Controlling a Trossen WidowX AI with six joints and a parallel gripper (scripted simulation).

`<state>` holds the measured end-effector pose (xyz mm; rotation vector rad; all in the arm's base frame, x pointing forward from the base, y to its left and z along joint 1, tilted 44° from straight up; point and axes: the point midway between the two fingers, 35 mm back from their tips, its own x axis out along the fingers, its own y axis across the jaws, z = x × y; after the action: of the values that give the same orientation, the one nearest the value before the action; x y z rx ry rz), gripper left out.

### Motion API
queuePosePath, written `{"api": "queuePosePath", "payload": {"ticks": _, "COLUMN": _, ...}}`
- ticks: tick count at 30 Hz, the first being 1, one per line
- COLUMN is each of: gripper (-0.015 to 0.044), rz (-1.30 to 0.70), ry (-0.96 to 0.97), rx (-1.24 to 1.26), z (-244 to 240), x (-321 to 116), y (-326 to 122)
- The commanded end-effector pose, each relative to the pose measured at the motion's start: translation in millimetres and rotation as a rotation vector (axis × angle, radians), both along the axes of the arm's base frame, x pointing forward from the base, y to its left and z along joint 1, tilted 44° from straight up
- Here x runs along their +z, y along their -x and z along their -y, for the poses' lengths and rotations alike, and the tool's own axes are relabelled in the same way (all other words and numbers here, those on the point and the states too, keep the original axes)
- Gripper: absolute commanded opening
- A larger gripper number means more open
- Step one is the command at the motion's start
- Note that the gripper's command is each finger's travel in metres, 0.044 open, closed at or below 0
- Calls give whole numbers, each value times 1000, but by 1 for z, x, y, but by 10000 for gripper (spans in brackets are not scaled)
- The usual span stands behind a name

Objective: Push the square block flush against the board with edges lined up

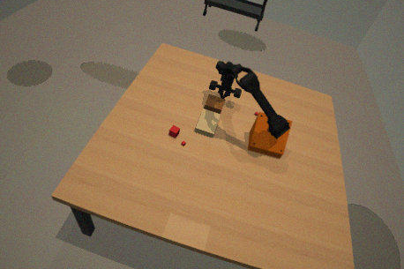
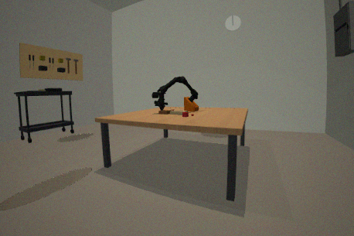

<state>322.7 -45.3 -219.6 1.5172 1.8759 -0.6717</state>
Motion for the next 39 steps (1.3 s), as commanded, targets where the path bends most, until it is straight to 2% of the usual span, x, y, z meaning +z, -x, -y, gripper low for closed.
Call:
{"api": "queuePosePath", "payload": {"ticks": 1, "gripper": 0, "rz": -7, "ry": -7, "rx": 4, "z": -3, "x": -2, "y": 1}}
{"api": "queuePosePath", "payload": {"ticks": 33, "gripper": 0, "rz": -5, "ry": -5, "rx": 5, "z": 33, "x": -35, "y": -6}}
{"api": "queuePosePath", "payload": {"ticks": 39, "gripper": 0, "rz": -5, "ry": -3, "rx": 5, "z": 67, "x": 7, "y": -17}}
